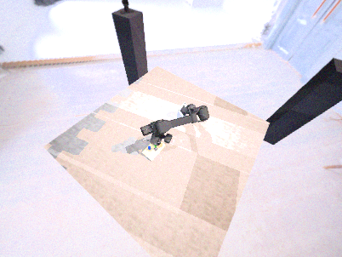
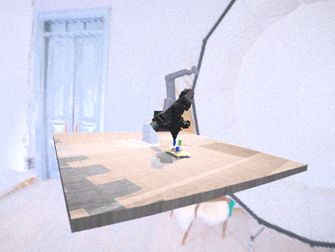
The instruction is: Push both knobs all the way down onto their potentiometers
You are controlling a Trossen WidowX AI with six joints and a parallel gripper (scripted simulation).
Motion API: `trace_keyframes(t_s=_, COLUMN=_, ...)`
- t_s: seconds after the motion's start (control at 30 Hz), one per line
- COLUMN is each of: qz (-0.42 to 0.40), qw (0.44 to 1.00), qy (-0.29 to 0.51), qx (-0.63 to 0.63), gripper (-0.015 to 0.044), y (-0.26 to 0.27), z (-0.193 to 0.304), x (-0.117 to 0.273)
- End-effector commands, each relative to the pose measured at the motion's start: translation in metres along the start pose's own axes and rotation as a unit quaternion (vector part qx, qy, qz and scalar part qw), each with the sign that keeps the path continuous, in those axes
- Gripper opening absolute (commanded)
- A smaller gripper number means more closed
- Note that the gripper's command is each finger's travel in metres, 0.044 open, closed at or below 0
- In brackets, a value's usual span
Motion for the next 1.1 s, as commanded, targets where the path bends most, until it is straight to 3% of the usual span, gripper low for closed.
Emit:
trace_keyframes(t_s=0.0, qz=-0.002, qw=1.0, qy=-0.002, qx=-0.001, gripper=0.0, y=0.0, z=-0.0002, x=-0.0001)
trace_keyframes(t_s=1.07, qz=-0.002, qw=1.0, qy=-0.002, qx=-0.001, gripper=0.0, y=0.0, z=-0.0002, x=-0.0088)
Point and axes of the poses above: the point midway between the two fingers, 35 mm back from their tips, its own x axis back along the fingers, its own y axis across the jaws, z = x × y, the point moved 9 cm from there along x, back along the fingers, and after that the axes turned 10 degrees about x, right-handed, at the moved point
